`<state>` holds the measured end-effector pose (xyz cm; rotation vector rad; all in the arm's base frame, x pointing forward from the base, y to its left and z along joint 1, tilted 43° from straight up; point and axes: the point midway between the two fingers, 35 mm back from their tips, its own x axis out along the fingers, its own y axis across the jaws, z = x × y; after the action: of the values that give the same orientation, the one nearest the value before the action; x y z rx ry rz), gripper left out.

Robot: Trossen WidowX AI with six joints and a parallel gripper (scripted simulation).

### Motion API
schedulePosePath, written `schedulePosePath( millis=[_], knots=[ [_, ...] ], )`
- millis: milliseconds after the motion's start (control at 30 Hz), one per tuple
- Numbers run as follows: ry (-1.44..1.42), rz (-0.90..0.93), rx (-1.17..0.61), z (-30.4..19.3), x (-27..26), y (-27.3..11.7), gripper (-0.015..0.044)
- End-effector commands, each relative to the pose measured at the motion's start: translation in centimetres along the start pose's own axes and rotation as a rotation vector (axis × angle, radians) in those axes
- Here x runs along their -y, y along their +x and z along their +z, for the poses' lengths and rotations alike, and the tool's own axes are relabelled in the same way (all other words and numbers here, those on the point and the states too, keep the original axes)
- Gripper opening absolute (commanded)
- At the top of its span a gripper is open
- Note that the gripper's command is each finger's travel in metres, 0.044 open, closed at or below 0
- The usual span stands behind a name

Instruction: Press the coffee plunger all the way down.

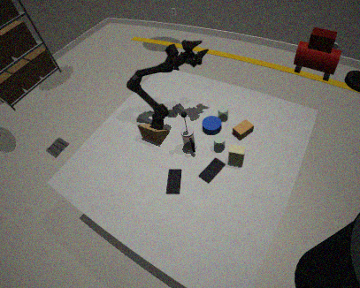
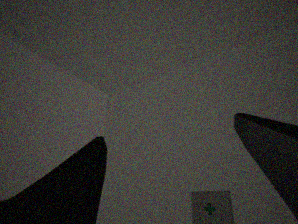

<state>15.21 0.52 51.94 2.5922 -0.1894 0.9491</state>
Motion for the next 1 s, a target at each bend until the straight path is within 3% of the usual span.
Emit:
schedulePosePath(
  millis=[0,133,300,433,567,767,933,967],
  knots=[
    [-0.022,-0.005,0.009,0.2,0.1,0.1,0.0426],
    [-0.306,-0.081,0.131,3.9,1.3,1.2,0.044],
    [-0.831,-0.325,0.364,12.3,2.0,1.8,0.044],
    [-1.123,-0.549,0.494,18.2,1.1,0.7,0.044],
    [-1.264,-0.662,0.588,21.8,-0.6,-0.4,0.044],
    [-1.424,-1.0,0.61,26.9,-1.8,-4.0,0.044],
    [-1.496,-1.343,0.51,30.7,-3.4,-9.0,0.044],
    [-1.492,-1.344,0.518,30.8,-3.5,-9.1,0.044]
  ],
)
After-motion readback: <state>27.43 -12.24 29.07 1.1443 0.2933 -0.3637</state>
